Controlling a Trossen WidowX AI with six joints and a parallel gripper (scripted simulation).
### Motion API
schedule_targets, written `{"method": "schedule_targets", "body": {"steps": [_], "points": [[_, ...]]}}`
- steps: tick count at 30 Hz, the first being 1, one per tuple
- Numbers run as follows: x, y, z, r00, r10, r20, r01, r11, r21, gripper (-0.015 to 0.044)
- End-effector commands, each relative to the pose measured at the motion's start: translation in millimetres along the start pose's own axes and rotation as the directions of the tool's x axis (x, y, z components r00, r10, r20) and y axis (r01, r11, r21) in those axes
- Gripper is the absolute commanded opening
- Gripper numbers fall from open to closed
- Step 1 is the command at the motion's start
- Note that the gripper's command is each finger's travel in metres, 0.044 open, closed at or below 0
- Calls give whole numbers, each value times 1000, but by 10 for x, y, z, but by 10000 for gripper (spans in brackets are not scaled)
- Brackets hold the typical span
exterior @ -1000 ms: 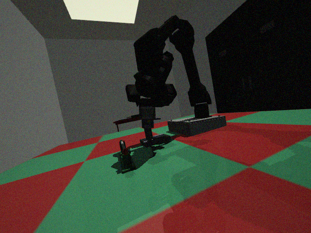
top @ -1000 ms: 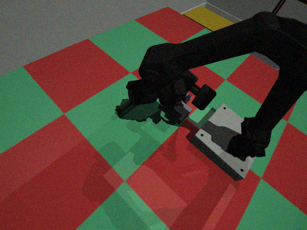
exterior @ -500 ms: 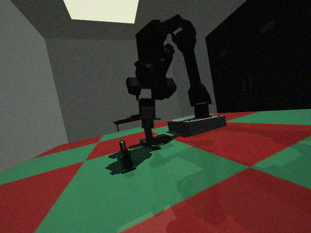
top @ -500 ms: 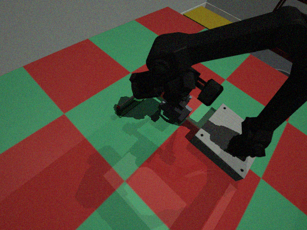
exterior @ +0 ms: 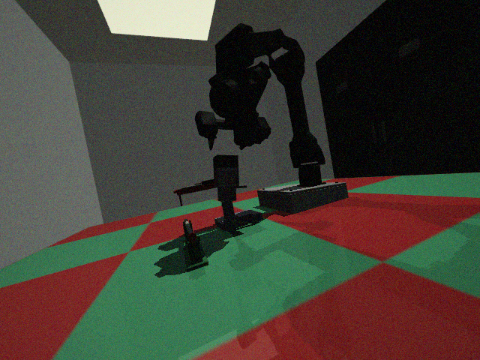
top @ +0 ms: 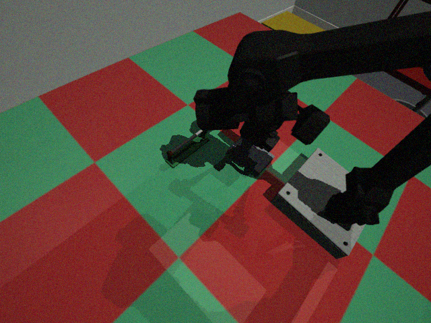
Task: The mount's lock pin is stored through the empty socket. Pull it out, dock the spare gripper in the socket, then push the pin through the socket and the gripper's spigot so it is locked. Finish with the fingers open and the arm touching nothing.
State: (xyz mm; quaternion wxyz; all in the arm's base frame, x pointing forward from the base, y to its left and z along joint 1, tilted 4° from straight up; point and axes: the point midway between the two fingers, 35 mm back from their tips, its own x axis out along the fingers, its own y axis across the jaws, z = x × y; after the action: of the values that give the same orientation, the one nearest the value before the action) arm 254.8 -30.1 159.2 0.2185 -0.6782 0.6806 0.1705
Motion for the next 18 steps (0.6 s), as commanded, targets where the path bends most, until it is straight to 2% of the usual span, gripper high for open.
{"method": "schedule_targets", "body": {"steps": [1, 18], "points": [[-36, -7, -83, 1000, -19, 9, 19, 1000, 2, 440], [-122, -14, -312, 997, -68, 37, 68, 998, 2, 440]]}}
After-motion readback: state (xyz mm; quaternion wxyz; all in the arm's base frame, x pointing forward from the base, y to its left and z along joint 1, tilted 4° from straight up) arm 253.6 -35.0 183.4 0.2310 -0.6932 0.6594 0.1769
